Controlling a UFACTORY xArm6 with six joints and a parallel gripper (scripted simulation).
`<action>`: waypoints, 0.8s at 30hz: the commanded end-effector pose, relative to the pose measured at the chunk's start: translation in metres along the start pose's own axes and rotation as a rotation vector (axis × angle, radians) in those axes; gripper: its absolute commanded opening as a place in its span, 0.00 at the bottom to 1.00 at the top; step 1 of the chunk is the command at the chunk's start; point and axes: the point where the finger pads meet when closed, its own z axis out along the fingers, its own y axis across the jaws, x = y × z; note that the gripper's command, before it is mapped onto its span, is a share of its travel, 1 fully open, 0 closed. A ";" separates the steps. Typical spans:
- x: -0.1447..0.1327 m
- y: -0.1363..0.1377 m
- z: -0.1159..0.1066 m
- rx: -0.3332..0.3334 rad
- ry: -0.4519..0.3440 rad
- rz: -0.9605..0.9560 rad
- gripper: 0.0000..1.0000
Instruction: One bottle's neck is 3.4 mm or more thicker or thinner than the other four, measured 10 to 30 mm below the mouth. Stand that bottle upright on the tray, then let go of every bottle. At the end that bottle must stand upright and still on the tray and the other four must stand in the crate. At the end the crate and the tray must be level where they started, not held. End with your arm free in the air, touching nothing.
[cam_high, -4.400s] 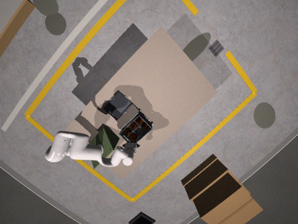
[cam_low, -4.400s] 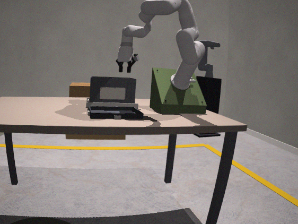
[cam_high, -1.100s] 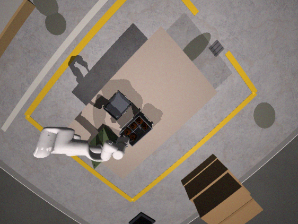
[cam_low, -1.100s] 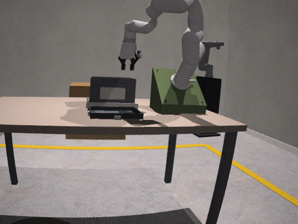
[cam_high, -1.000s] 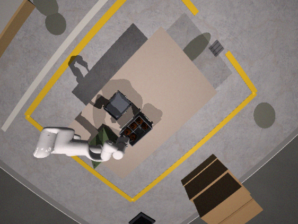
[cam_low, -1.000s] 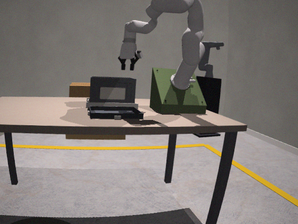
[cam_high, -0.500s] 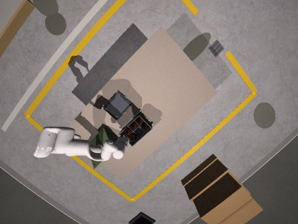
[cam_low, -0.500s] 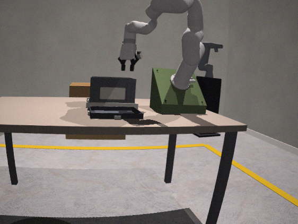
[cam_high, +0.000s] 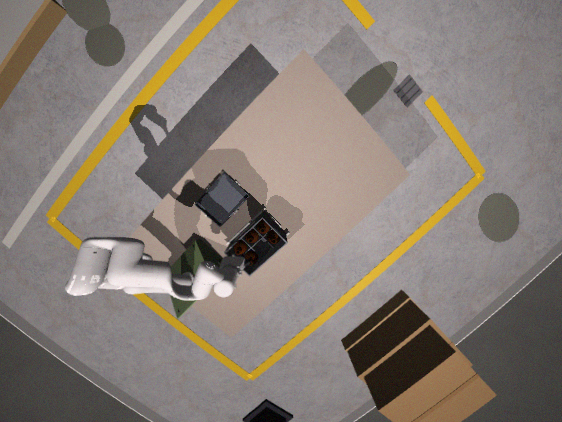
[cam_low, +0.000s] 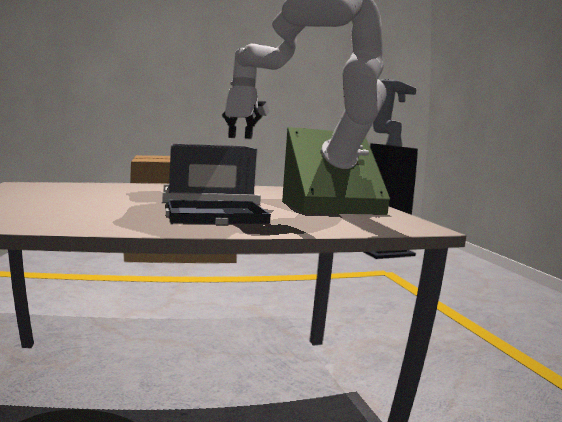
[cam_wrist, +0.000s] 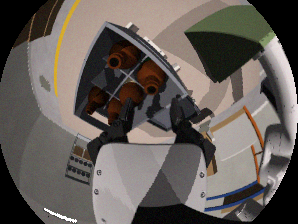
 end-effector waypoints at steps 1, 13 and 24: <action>-0.001 -0.001 0.004 0.004 -0.001 -0.001 0.65; -0.001 -0.001 0.016 0.004 -0.001 -0.001 0.65; -0.001 -0.001 0.021 0.004 -0.001 -0.001 0.65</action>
